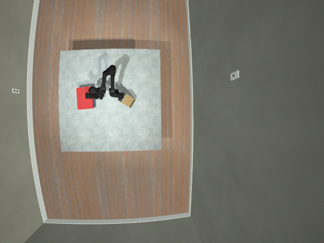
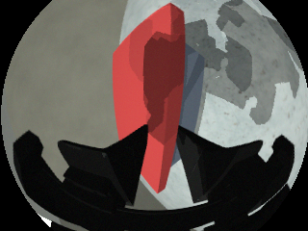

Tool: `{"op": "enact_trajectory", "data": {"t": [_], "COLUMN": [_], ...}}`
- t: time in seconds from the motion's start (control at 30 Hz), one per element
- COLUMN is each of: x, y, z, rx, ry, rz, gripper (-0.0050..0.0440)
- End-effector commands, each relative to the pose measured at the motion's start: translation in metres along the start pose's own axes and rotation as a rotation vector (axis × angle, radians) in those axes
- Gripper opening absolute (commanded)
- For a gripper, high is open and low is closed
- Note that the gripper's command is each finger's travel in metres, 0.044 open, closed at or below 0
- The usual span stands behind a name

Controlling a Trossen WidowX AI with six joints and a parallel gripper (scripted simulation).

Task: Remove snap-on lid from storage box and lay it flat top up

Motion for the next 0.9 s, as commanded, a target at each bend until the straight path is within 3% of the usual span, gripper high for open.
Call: {"op": "enact_trajectory", "data": {"t": [0.0, 0.87], "x": [0.0001, 0.0006], "y": [-0.0008, -0.0035], "z": [0.0009, 0.0054], "rx": [-0.001, -0.001], "ry": [-0.003, -0.003], "rz": [0.0, 0.0], "gripper": [-0.005, -0.005]}}
Point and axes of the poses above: the point midway between the two fingers, 35 mm back from their tips, its own y axis out along the fingers, its own z axis across the jaws, x = y × z, the point moved 2 cm from there along -y, back along the fingers, and after that the axes turned 3 degrees about -y, right-handed, at the moved point
